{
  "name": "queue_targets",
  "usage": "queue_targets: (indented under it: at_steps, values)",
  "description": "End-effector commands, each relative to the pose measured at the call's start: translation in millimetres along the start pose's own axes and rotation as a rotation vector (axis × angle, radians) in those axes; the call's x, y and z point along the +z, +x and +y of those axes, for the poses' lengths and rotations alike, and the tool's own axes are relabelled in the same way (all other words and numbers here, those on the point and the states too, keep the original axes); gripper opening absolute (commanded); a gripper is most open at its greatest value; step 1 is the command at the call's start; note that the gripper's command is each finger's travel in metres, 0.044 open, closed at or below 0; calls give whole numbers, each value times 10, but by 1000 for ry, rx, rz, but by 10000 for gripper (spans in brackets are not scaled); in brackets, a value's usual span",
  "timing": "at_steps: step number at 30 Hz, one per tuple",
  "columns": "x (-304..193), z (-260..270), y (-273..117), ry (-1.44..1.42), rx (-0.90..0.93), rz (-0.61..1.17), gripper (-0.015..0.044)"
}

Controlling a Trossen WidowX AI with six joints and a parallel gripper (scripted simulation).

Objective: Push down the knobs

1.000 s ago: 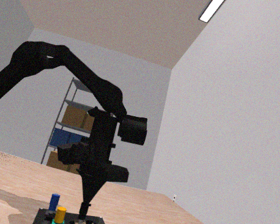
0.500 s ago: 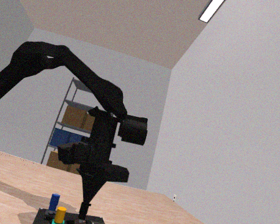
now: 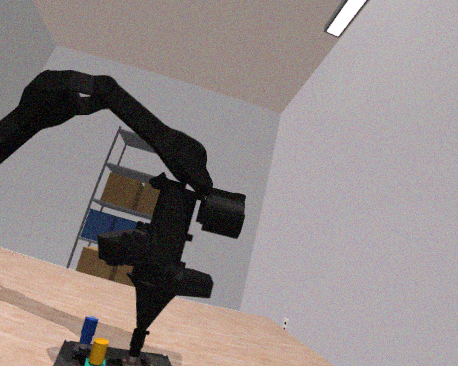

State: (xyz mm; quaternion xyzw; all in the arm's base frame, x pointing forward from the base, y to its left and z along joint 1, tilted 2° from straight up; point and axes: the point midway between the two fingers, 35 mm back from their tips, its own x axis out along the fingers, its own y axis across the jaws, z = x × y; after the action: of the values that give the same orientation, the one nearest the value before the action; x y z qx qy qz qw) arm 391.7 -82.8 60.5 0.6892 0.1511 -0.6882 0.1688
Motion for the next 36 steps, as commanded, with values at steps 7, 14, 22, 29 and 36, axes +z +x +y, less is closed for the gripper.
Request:
queue_targets:
  at_steps: [7, 14, 22, 29, 36]
  values:
    - [2, 5, -140, 2, -1, -7, 0]
    - [6, -5, -86, -1, -7, -9, 157]
    - [364, -315, -253, 0, -8, -12, 368]
    - [989, -831, -327, 1, -10, -17, 440]
    - [1213, -1010, -297, 1, -10, -18, 440]
